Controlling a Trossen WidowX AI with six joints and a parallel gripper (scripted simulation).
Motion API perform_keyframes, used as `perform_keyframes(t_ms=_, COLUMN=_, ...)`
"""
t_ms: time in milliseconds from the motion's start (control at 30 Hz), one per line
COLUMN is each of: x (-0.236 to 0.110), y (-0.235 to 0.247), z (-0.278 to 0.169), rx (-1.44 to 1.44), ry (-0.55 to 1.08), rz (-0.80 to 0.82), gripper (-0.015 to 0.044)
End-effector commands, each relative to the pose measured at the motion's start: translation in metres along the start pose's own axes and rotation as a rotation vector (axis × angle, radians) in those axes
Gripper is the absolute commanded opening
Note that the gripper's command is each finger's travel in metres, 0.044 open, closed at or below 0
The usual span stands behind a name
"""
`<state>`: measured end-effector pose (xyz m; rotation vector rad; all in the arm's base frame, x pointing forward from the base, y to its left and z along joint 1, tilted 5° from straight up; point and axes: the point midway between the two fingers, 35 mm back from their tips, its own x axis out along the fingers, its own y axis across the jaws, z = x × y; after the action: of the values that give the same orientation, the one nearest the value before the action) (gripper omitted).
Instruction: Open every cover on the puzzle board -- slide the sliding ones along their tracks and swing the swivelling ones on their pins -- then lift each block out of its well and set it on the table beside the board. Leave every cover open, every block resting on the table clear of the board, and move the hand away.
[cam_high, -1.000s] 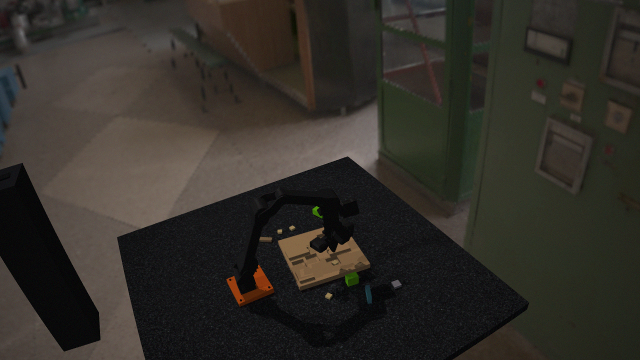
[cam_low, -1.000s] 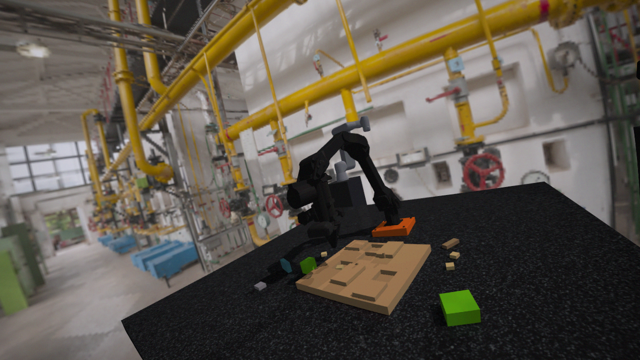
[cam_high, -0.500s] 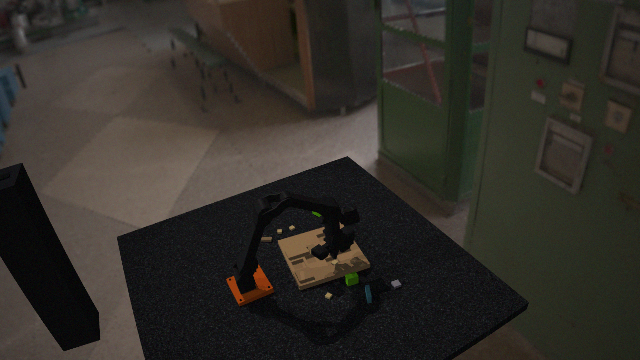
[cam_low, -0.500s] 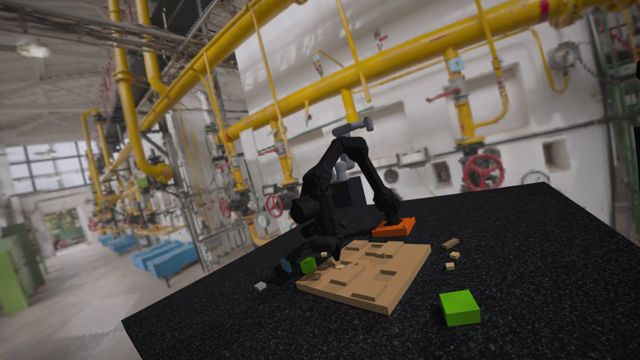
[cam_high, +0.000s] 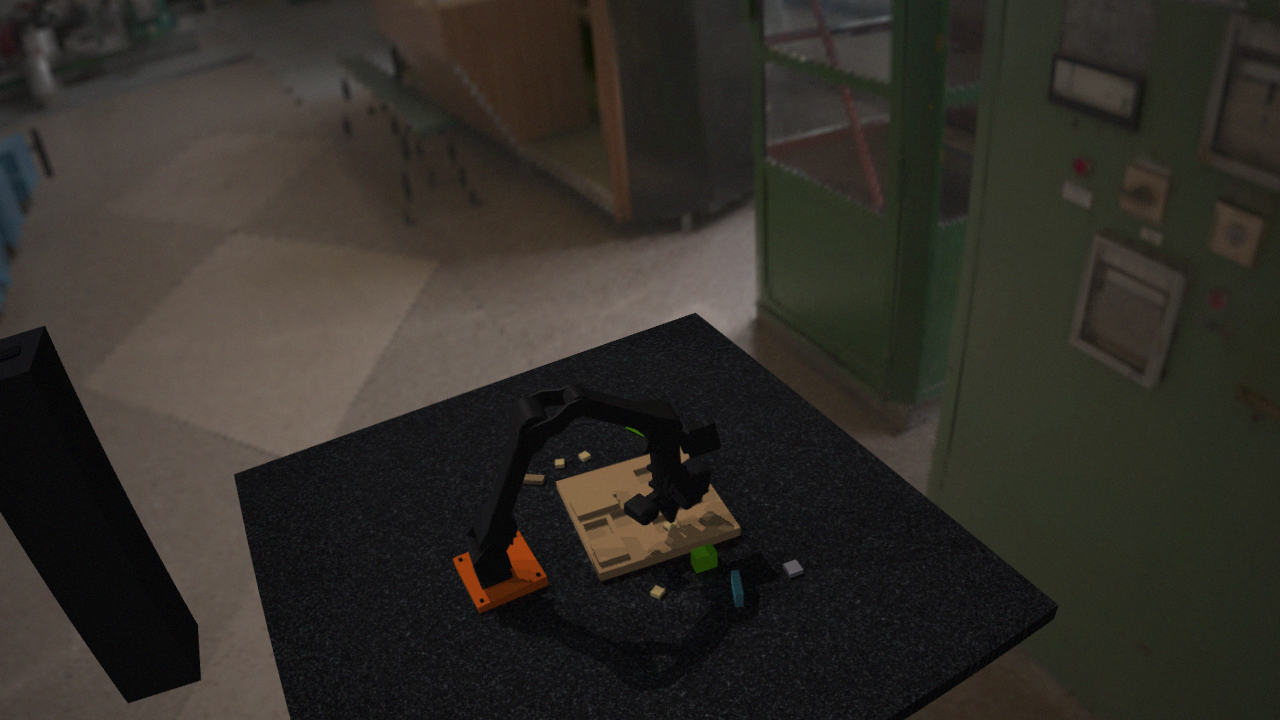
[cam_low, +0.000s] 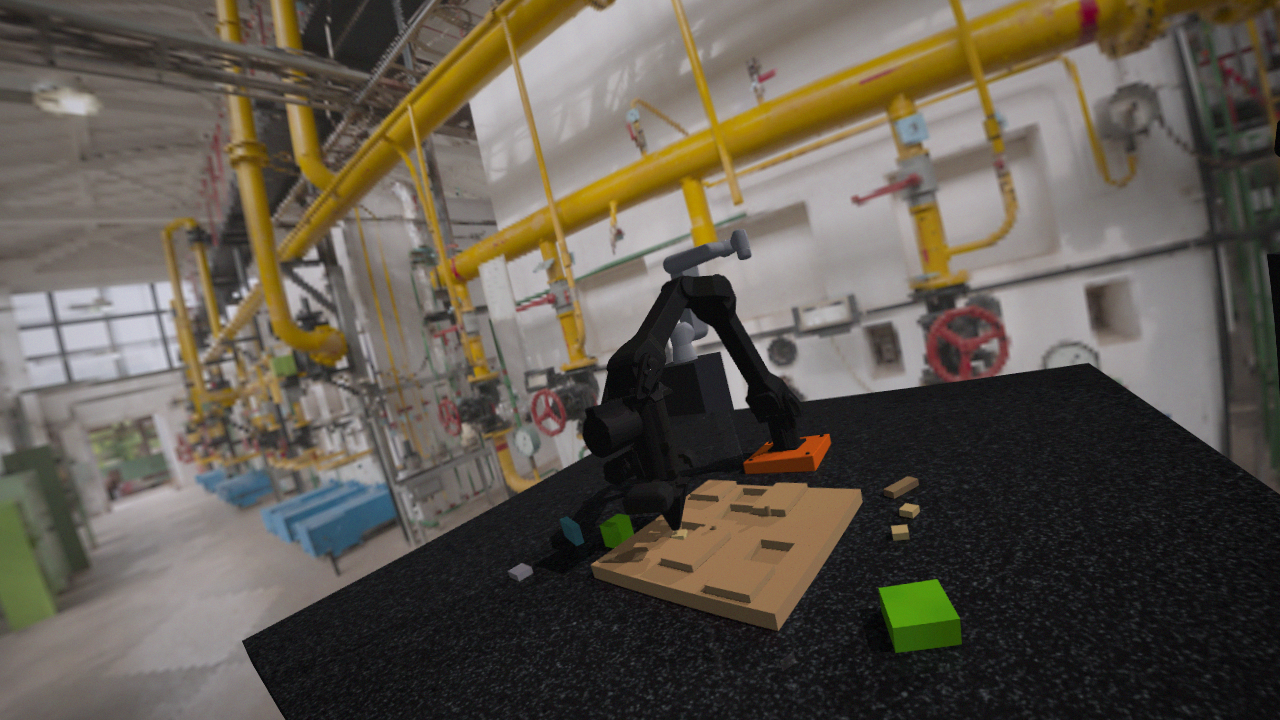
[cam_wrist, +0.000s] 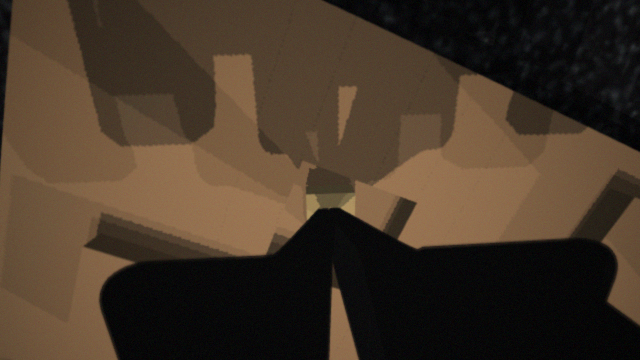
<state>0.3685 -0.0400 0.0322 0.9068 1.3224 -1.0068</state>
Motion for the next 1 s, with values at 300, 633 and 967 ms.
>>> perform_keyframes(t_ms=300, x=0.0067, y=-0.0011, z=-0.0011, rx=0.004, ry=0.007, rz=-0.005, gripper=0.0)
perform_keyframes(t_ms=633, x=0.01, y=-0.0038, z=-0.0095, rx=0.004, ry=0.008, rz=-0.005, gripper=0.0)
perform_keyframes(t_ms=967, x=0.0101, y=-0.004, z=-0.0098, rx=-0.609, ry=0.009, rz=-0.003, gripper=0.0)
